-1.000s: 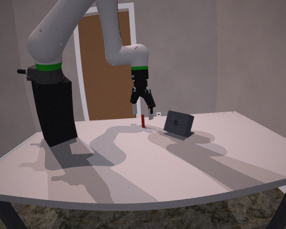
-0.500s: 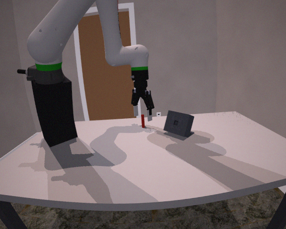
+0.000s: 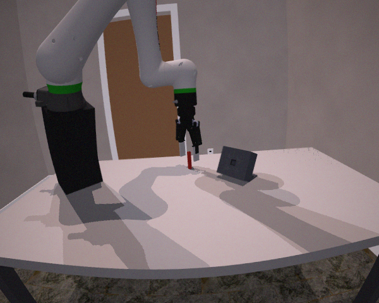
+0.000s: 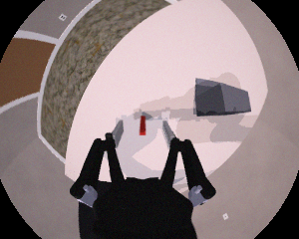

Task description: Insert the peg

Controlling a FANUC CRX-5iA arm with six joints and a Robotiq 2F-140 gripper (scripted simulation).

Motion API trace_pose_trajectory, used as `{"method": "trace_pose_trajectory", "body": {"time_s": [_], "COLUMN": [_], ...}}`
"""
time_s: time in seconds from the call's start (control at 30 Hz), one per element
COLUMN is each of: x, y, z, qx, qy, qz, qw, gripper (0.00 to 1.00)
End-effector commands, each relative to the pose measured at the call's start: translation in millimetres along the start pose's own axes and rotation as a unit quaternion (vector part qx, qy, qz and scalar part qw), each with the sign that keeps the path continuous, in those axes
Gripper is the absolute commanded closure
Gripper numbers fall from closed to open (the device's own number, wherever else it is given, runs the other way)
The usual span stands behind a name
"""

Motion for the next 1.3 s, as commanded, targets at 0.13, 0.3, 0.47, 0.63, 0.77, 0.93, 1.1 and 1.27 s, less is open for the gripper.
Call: {"method": "trace_pose_trajectory", "body": {"time_s": [0.13,0.3,0.47,0.63,0.77,0.93,1.1,1.27], "x": [0.1,0.1,0.1,0.1,0.1,0.1,0.1,5.5], "y": [0.0,0.0,0.0,0.0,0.0,0.0,0.0,0.4], "z": [0.1,0.1,0.1,0.1,0.1,0.1,0.1,0.4], "qx": [0.000,0.000,0.000,0.000,0.000,0.000,0.000,0.000], "qy": [0.000,0.000,0.000,0.000,0.000,0.000,0.000,0.000], "qz": [0.000,0.000,0.000,0.000,0.000,0.000,0.000,-0.001], "qw": [1.000,1.000,1.000,1.000,1.000,1.000,1.000,1.000], "gripper": [0.50,0.59,0.64,0.73,0.80,0.89,0.94,1.00]}}
Point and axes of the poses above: the point where the finger pads meet when closed, its own x axis back along the fingers, its own y axis across the jaws, z = x × y, the point moved 9 cm from there along x, back along the fingers, and after that the axes turned 2 degrees about -x, right-handed, at the moved point
